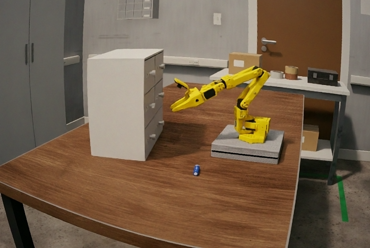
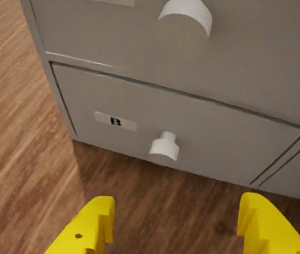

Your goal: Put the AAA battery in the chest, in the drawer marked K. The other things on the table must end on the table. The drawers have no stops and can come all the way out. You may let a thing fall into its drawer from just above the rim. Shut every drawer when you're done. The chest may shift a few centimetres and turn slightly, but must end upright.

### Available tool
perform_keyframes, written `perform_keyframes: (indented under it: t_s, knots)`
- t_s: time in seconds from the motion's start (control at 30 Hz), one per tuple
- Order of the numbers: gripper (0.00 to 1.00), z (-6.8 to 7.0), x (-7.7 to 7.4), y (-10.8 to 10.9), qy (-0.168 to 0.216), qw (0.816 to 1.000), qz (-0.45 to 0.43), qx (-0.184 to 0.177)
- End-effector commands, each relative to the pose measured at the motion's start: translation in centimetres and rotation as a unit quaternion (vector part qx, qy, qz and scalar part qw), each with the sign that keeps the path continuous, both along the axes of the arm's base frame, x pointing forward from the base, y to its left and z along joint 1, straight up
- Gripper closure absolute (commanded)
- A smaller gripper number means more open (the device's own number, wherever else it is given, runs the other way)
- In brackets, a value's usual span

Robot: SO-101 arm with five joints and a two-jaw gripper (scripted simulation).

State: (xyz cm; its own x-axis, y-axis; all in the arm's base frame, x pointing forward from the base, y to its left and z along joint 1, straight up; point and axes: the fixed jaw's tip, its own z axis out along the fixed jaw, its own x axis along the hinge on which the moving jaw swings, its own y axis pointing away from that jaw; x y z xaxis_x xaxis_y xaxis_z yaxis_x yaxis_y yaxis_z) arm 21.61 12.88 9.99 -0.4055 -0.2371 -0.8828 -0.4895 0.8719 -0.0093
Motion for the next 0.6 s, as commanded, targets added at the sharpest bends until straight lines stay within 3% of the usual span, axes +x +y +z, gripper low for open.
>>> perform_keyframes:
  t_s: [0.0, 0.57]
  knots:
    - [0.79, 0.0, -0.7, -0.3, 0.022, 1.0, 0.005, -0.017]
    - [0.79, -0.8, -3.6, -2.0, 0.116, 0.991, 0.005, -0.073]
